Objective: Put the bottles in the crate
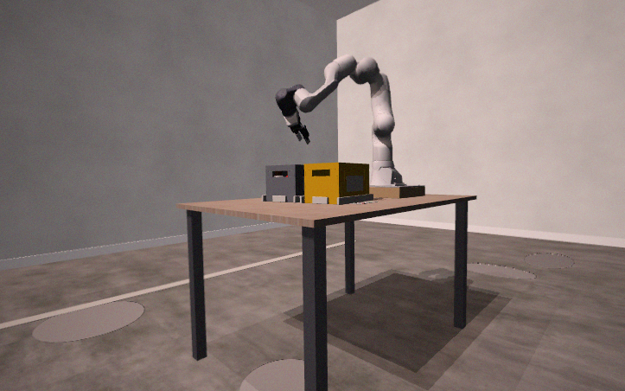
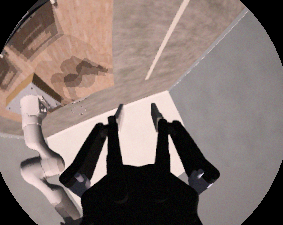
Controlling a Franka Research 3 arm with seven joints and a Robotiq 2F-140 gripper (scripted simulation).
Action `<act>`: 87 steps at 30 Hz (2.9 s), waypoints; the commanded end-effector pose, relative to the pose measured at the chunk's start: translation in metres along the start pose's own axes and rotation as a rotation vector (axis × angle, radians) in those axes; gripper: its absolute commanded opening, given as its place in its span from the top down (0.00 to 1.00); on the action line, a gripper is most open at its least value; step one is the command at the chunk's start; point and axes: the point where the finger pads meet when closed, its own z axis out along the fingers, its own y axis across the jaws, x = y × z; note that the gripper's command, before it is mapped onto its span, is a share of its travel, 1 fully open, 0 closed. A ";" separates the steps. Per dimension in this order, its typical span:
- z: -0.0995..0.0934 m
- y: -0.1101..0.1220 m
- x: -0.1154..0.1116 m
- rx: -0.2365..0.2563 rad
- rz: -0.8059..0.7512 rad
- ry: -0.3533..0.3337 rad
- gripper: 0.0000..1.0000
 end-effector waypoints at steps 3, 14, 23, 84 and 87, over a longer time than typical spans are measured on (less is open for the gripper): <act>-0.023 -0.009 0.018 -0.009 0.069 0.035 0.62; -0.056 -0.025 0.038 -0.018 0.125 0.109 0.62; -0.088 -0.044 0.056 -0.020 0.179 0.182 0.62; -0.273 -0.201 0.121 0.083 0.390 0.521 0.62; -0.282 -0.211 0.122 0.119 0.418 0.570 0.62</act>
